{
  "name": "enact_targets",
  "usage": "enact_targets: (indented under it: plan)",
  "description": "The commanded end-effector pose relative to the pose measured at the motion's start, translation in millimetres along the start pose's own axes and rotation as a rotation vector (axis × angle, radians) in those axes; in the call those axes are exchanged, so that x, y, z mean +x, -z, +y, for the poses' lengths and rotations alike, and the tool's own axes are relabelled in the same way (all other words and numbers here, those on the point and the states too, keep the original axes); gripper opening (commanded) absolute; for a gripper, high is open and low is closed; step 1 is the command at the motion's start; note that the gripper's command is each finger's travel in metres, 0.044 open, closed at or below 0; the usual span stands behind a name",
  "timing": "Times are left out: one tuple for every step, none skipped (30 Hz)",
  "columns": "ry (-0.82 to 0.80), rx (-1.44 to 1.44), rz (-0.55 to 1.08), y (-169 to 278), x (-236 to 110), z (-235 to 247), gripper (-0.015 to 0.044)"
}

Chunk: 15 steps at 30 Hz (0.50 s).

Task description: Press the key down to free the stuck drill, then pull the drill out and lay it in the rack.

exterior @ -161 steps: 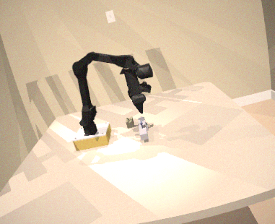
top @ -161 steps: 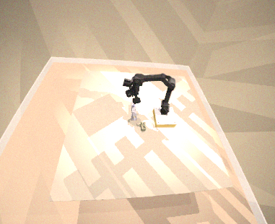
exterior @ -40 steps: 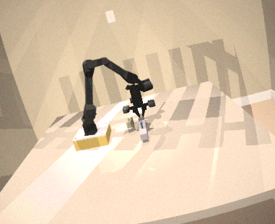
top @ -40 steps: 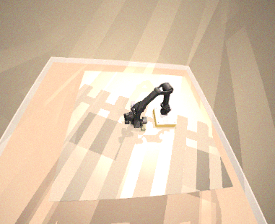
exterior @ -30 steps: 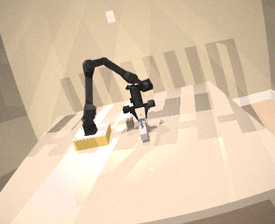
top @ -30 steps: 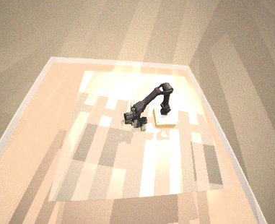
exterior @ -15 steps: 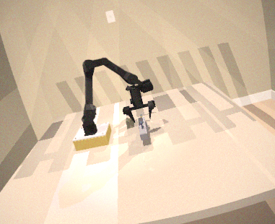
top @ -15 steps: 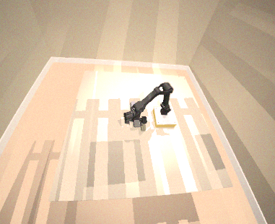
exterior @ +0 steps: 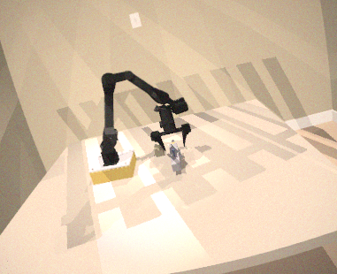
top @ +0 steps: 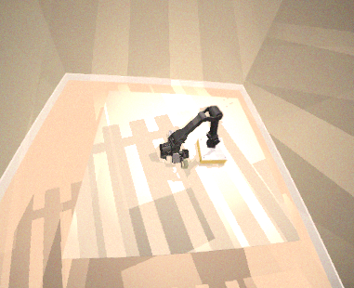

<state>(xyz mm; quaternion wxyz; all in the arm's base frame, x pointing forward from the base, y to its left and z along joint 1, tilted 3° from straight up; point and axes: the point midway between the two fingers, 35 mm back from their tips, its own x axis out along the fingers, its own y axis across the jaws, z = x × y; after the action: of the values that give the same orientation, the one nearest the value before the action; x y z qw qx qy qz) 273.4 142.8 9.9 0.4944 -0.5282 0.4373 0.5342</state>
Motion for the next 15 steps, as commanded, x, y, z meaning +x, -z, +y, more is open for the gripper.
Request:
enact_targets:
  plan:
    - [-0.001, -0.004, 0.004, 3.0, 1.2, 0.0, 0.0440]
    - [-0.001, -0.004, 0.004, 3.3, 1.3, 0.0, 0.0440]
    - [-0.001, -0.004, 0.004, 3.7, 1.5, 0.0, 0.0440]
    - [-0.001, -0.004, 0.004, 4.1, 1.6, 0.0, 0.0440]
    - [-0.001, -0.004, 0.004, 4.5, 1.8, 0.0, 0.0440]
    - [-0.001, -0.004, 0.004, 4.9, 1.9, -0.1, 0.0440]
    - [-0.001, -0.004, 0.005, 5.3, 2.1, -0.1, 0.0440]
    - [-0.001, -0.004, 0.005, 5.7, 2.2, -0.1, 0.0440]
    - [0.000, 0.000, 0.000, 3.1, 1.1, -0.1, 0.0414]
    - [0.000, 0.000, 0.000, 3.1, 1.1, -0.1, 0.0388]
    - [0.000, 0.000, 0.000, 3.1, 1.1, -0.1, 0.0361]
    - [0.000, 0.000, 0.000, 3.1, 1.1, -0.1, 0.0335]
    - [0.000, 0.000, 0.000, 3.1, 1.1, -0.1, 0.0309]
    - [0.000, 0.000, 0.000, 3.1, 1.1, -0.1, 0.0282]
    - [0.000, 0.000, 0.000, 3.1, 1.1, -0.1, 0.0256]
